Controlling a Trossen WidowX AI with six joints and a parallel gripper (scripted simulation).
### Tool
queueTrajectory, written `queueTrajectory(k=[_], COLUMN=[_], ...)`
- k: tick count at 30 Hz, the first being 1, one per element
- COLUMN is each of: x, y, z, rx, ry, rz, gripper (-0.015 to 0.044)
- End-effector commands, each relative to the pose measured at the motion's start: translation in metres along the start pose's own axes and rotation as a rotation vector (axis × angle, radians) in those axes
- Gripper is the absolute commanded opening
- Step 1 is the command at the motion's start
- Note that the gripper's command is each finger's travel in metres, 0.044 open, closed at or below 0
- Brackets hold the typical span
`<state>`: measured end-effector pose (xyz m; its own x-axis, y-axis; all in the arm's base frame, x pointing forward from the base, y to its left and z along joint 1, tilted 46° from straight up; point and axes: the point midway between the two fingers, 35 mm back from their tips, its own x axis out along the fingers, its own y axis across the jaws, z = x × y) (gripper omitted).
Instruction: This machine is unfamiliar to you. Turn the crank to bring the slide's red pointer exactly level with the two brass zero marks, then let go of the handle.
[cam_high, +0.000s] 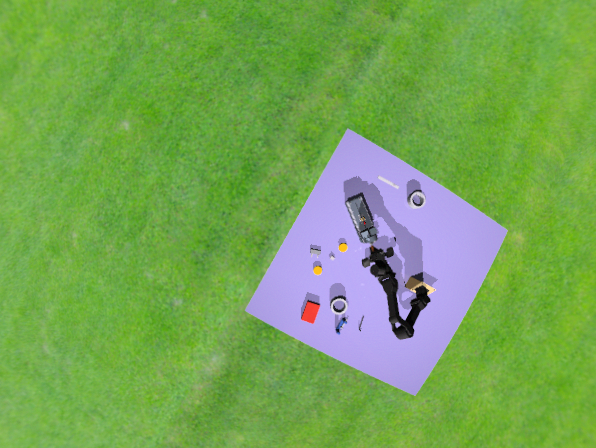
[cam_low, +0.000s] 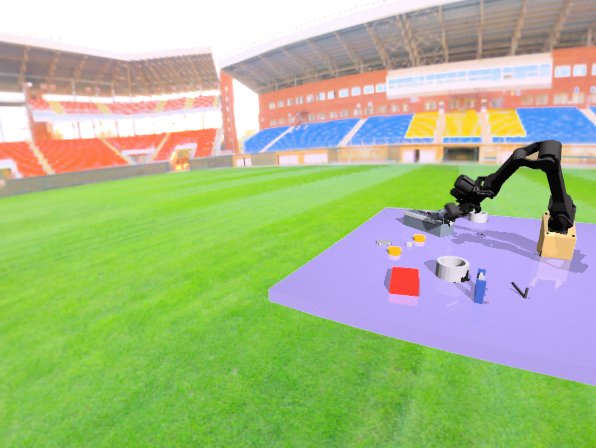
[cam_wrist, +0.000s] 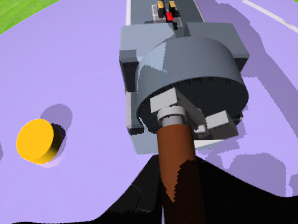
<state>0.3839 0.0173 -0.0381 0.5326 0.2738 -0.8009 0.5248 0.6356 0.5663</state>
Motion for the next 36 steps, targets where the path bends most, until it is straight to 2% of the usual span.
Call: queueTrajectory(k=[1,36], x=[0.004,0.033], y=[0.008,0.006], z=[-0.004,-0.033], rx=[-0.003,-0.002], ry=[0.001,0.002], rz=[0.005,0.006], gripper=[0.0000,0.0000])
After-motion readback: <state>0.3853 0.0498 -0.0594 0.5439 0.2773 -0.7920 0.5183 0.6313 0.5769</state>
